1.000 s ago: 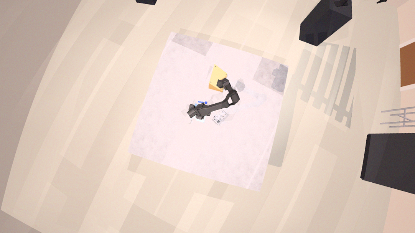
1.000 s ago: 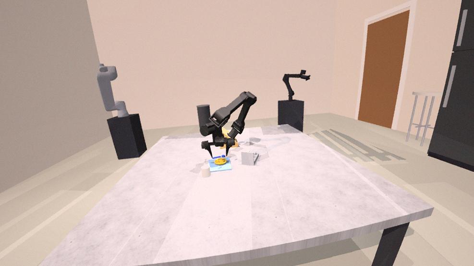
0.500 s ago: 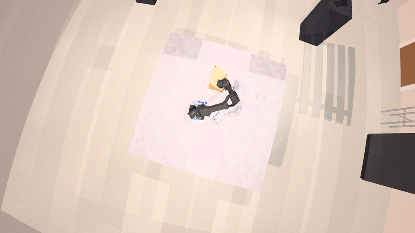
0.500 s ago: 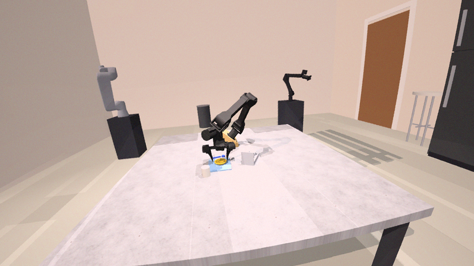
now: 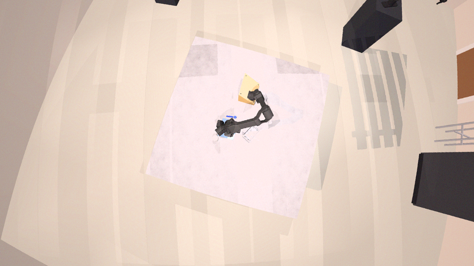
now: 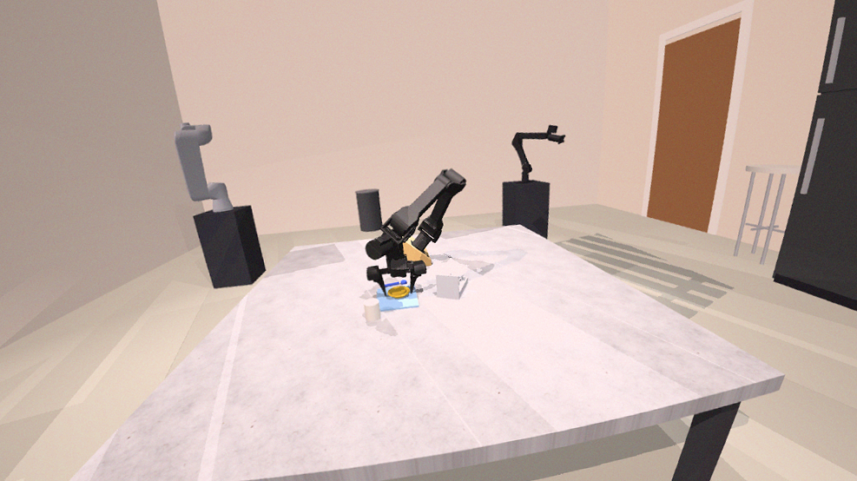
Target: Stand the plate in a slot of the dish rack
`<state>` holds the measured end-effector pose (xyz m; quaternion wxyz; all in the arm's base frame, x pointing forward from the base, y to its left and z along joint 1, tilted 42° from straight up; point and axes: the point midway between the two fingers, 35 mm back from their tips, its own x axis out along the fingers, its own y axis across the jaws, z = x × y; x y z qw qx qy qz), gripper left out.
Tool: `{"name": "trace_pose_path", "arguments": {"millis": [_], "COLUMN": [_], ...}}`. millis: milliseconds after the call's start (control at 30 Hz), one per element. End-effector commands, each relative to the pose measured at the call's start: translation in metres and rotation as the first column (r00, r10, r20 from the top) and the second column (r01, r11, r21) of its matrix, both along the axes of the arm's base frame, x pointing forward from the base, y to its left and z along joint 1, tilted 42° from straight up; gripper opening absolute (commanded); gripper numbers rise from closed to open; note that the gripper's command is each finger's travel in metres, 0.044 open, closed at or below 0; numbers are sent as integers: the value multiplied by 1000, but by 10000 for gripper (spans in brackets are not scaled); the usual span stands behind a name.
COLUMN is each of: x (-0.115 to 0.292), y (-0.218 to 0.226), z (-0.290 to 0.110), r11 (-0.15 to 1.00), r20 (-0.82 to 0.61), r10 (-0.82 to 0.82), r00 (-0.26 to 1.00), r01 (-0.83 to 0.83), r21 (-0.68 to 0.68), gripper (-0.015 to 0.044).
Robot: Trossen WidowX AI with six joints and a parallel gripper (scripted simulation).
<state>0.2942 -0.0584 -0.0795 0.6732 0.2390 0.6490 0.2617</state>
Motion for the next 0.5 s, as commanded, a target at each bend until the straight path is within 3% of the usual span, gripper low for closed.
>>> {"name": "trace_pose_path", "arguments": {"millis": [0,300,467], "x": [0,0,2], "y": [1,1,-8], "z": [-1,-1,7], "r11": [1000,1000,1000], "r20": [-3,-3,-3], "r10": [-4,-4,-5], "r00": [1000,1000,1000], "r01": [4,4,5], "r21": [4,4,2], "gripper": [392,332,200]}}
